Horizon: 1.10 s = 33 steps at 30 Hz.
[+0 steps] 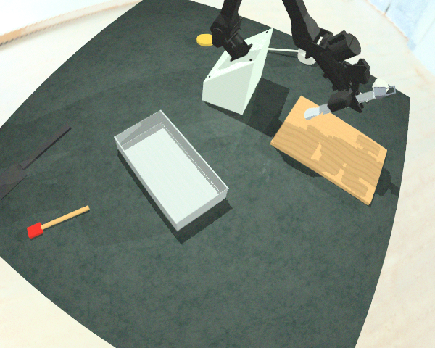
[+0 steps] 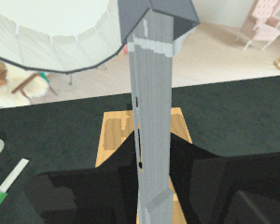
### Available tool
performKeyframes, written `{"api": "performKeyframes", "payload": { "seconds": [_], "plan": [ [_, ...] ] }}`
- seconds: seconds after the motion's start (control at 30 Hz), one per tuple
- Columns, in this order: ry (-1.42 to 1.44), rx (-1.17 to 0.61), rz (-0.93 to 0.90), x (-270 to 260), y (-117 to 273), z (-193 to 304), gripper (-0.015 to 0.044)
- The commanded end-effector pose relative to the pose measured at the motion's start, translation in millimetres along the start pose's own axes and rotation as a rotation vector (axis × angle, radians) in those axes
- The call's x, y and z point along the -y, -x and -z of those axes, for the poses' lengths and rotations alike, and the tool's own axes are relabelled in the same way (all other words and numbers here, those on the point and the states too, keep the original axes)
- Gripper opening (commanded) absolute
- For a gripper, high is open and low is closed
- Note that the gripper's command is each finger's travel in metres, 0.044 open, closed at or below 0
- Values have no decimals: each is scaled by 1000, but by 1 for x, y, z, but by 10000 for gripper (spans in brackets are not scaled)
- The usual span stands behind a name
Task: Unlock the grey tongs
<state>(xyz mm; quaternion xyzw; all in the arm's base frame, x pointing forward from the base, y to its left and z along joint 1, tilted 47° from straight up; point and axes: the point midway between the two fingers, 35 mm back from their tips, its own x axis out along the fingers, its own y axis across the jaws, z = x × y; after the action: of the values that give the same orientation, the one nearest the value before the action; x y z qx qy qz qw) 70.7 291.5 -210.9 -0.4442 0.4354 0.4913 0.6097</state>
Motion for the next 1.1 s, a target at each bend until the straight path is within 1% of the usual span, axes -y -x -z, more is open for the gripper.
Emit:
{"api": "performKeyframes", "payload": {
  "seconds": [0.0,0.53,1.07],
  "plan": [
    [-8,-39,2,0,-9,-4,-150],
    [-15,-251,-4,-1,-32,1,-150],
    [-18,-463,-5,-1,-43,7,-150]
  ]
}}
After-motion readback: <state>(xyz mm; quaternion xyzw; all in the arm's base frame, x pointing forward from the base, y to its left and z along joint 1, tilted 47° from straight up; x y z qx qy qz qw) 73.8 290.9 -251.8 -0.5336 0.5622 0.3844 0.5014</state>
